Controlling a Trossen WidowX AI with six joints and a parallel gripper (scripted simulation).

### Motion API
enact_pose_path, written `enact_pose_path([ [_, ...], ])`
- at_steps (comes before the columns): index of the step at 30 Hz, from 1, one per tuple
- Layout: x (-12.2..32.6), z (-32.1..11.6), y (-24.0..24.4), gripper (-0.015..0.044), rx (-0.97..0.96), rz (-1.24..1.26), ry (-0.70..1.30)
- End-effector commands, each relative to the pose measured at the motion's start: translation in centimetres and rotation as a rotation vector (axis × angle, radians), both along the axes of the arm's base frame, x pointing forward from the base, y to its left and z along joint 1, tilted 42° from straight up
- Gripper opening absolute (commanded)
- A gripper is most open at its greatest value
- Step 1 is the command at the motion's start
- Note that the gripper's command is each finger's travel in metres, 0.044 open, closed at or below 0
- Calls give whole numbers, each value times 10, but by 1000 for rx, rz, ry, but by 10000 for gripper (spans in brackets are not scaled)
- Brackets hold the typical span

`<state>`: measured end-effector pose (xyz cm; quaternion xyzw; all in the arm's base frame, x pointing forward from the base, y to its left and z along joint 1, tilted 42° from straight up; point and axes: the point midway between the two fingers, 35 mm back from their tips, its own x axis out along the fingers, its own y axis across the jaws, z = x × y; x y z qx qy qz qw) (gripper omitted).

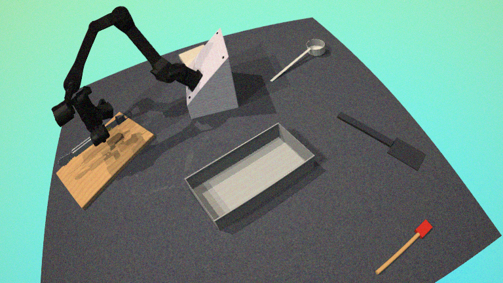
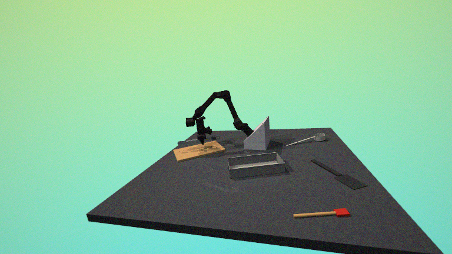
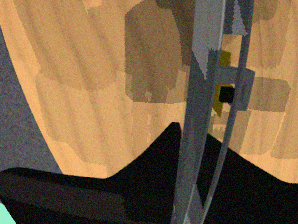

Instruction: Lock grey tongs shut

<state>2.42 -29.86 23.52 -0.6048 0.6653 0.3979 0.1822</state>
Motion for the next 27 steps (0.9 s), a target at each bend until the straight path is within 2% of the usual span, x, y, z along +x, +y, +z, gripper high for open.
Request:
enact_pose_path([
  [1, 0, 0, 0, 60, 0, 0, 0],
  [15, 0, 0, 0, 427, 0, 0, 0],
  [21, -1, 2, 6, 440, 0, 0, -1],
  [27, -17, 15, 67, 440, 3, -1, -5],
])
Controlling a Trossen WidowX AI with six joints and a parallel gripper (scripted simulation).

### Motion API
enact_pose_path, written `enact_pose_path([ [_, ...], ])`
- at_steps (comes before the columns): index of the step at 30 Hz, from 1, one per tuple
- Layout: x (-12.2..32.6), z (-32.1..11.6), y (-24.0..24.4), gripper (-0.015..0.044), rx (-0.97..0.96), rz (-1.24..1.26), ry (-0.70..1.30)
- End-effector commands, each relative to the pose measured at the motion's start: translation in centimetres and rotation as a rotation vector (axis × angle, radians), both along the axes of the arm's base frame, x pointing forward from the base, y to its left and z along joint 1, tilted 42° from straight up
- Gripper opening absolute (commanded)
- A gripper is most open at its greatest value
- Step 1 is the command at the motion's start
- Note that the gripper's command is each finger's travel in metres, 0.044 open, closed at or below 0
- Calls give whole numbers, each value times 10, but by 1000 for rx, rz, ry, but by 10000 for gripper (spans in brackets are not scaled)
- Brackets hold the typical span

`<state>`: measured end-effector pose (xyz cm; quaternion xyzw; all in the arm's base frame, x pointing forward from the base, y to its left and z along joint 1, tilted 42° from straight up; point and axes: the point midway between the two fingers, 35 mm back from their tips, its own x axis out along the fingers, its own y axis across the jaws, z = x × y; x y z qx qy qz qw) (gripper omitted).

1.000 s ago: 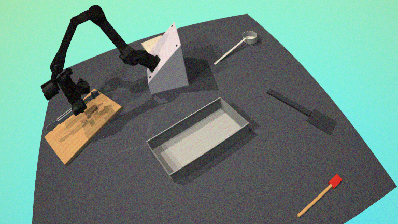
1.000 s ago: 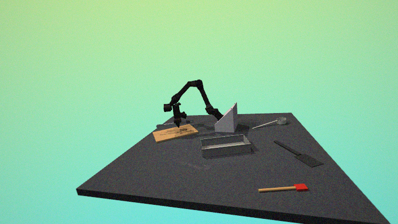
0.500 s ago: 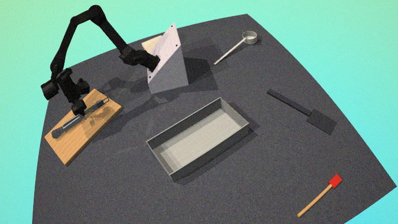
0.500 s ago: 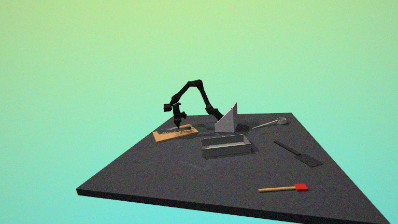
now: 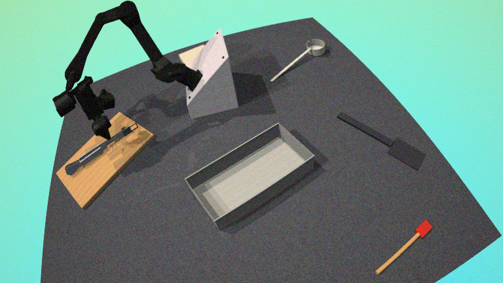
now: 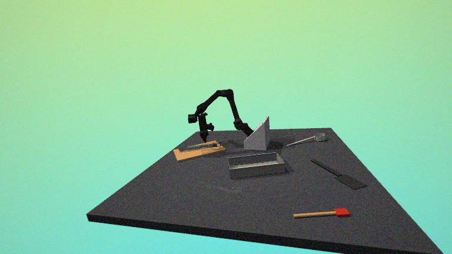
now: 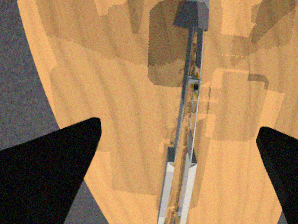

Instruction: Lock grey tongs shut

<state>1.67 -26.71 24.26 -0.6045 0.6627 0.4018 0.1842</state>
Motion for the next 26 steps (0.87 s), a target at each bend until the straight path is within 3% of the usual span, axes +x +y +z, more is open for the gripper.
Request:
enact_pose_path([
  [1, -13, 8, 49, 440, -6, -4, -8],
  [9, -39, -4, 147, 440, 0, -8, -17],
  [17, -40, -3, 150, 440, 1, -7, -18],
  [26, -39, 36, 171, 440, 18, 24, -52],
])
